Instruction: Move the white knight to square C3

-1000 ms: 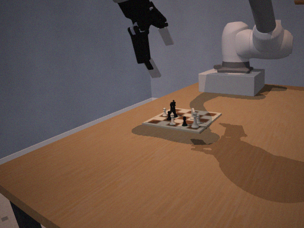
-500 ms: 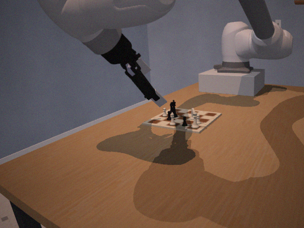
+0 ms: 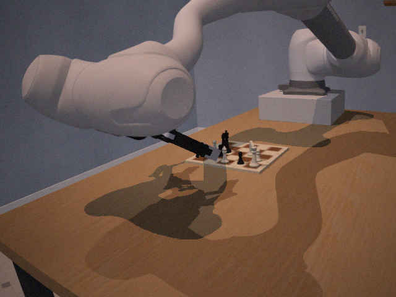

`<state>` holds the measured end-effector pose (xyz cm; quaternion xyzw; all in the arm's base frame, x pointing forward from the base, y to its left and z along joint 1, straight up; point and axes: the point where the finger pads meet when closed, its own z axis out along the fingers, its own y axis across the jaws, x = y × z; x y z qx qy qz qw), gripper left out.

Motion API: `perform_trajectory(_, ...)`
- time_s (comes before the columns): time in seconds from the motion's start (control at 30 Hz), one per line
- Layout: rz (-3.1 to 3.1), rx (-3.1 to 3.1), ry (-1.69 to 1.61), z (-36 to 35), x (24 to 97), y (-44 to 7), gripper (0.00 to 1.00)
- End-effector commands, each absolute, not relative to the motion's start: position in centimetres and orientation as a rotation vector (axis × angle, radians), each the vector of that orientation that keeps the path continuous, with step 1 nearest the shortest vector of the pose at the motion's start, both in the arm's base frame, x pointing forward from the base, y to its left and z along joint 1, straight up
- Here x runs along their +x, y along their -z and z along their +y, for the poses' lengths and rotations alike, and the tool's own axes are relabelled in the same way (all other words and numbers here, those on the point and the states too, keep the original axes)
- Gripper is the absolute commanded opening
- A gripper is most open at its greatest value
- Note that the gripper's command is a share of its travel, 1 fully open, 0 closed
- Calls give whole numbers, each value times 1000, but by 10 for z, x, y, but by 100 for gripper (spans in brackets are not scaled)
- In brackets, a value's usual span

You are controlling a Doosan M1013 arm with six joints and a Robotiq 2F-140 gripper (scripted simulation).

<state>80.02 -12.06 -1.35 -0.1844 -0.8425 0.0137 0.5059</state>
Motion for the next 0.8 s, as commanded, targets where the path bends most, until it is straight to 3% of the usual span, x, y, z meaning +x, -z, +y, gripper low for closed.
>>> perform_trajectory(0.0,-2006,-310,40,-125,800,30,100)
perform_trajectory(0.77,-1983,-213,106,-129,799,44,100)
